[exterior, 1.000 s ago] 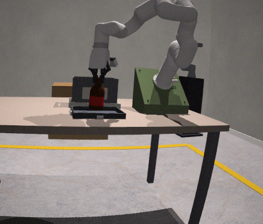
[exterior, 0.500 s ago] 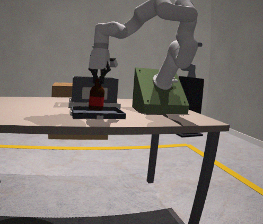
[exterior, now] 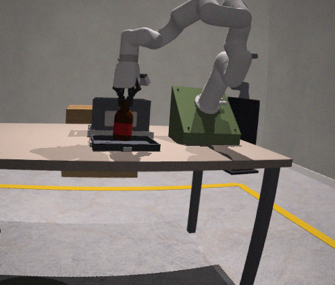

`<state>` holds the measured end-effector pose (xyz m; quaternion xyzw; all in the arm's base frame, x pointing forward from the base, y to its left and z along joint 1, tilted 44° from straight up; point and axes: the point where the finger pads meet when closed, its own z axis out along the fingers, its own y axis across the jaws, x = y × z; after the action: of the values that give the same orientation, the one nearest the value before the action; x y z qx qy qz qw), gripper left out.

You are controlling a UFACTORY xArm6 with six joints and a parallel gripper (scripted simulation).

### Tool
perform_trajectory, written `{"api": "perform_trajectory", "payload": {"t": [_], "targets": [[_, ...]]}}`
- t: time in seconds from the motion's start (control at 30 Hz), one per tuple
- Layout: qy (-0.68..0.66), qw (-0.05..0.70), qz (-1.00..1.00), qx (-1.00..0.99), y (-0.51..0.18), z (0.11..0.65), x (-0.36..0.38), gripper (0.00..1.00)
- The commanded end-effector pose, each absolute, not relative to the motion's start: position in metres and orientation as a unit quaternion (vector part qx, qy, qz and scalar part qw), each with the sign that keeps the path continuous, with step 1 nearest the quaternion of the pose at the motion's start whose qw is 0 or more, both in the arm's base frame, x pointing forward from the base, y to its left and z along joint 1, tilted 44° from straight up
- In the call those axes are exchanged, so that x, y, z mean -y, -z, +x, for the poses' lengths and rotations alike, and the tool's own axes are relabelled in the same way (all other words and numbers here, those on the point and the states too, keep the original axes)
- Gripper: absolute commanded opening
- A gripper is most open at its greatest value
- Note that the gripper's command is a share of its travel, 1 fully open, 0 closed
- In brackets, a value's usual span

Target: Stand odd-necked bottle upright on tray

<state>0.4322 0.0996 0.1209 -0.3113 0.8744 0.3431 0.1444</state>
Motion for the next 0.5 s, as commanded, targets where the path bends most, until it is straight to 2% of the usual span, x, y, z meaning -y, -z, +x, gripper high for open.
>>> {"api": "perform_trajectory", "payload": {"t": [0.0,0.47], "targets": [[-0.342,0.146,-0.311,-0.874,-0.1217,0.4333,-0.0991,0.00],[-0.342,0.146,-0.311,-0.874,-0.1197,0.4335,-0.1010,0.00]]}}
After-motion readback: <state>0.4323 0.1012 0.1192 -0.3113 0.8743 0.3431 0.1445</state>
